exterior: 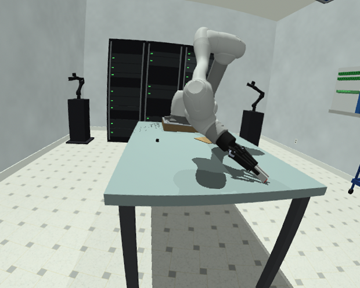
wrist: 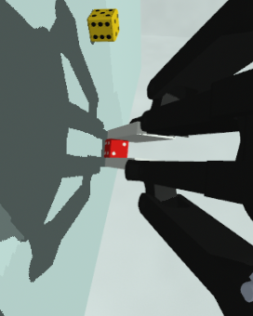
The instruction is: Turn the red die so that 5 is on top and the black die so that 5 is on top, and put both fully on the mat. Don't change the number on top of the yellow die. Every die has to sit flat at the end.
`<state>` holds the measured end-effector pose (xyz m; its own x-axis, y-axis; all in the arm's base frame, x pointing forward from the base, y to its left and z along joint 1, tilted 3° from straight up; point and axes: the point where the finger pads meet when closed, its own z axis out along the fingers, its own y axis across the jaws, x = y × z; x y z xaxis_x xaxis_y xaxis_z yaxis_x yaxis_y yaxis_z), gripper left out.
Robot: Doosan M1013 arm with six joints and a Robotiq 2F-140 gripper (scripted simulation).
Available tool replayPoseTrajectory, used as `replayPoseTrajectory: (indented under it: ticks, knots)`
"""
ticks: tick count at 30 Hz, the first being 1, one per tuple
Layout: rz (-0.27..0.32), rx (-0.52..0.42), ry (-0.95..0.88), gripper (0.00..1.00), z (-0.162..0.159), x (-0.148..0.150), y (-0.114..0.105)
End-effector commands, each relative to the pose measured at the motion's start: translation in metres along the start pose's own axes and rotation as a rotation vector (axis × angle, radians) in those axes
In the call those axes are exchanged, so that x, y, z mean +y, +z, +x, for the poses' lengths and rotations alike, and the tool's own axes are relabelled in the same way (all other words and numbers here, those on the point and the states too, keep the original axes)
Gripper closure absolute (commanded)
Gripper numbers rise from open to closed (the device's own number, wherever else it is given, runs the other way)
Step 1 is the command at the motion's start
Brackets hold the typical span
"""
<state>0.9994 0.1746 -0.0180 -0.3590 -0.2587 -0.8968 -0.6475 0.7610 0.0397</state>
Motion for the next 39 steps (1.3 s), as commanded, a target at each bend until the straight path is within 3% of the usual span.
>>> replayPoseTrajectory:
  ticks: [1, 30, 39]
  knots:
    - [0.000, 0.000, 0.000, 0.84, -0.0003, 0.0000, -0.0001]
    - [0.000, 0.000, 0.000, 0.84, -0.0003, 0.0000, -0.0001]
    - [0.000, 0.000, 0.000, 0.78, -0.0003, 0.0000, -0.0001]
